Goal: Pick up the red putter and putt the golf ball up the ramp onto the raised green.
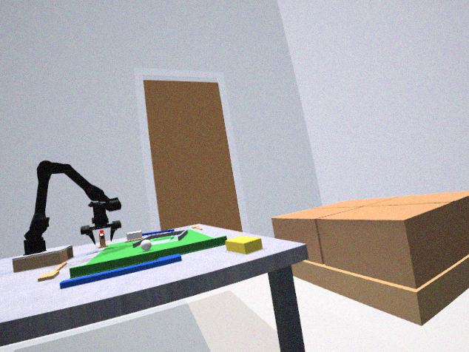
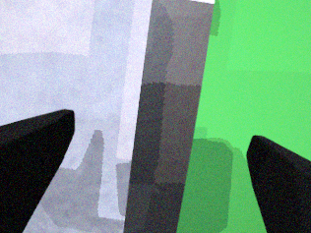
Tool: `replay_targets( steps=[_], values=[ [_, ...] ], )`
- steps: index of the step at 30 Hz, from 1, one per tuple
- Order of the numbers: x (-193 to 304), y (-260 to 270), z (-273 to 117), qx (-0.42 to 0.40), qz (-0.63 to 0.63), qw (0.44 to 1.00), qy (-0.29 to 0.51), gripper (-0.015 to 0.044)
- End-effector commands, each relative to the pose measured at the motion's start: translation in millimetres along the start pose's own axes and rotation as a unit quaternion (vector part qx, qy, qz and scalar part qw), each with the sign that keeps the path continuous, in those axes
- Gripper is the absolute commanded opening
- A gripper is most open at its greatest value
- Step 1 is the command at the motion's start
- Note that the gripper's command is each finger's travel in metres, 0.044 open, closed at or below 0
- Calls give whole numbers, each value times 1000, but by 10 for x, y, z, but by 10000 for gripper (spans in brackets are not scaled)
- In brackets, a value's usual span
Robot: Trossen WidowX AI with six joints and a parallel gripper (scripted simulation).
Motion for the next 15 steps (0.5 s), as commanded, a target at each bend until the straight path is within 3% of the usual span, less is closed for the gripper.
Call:
replay_targets(
  steps=[1, 10, 15],
  values=[
    [-2, -2, -4, 0, 0, 1000, 0, 256],
    [-2, -2, -4, 0, 0, 1000, 0, 20],
    [-2, -2, -4, 0, 0, 1000, 0, 0]
  ],
)
Point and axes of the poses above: the point midway between the two fingers, 35 mm back from their tips, its own z axis out along the fingers, its own y axis across the jaws, x = y × z, the point moved 1 cm from there along -z, back along the fingers
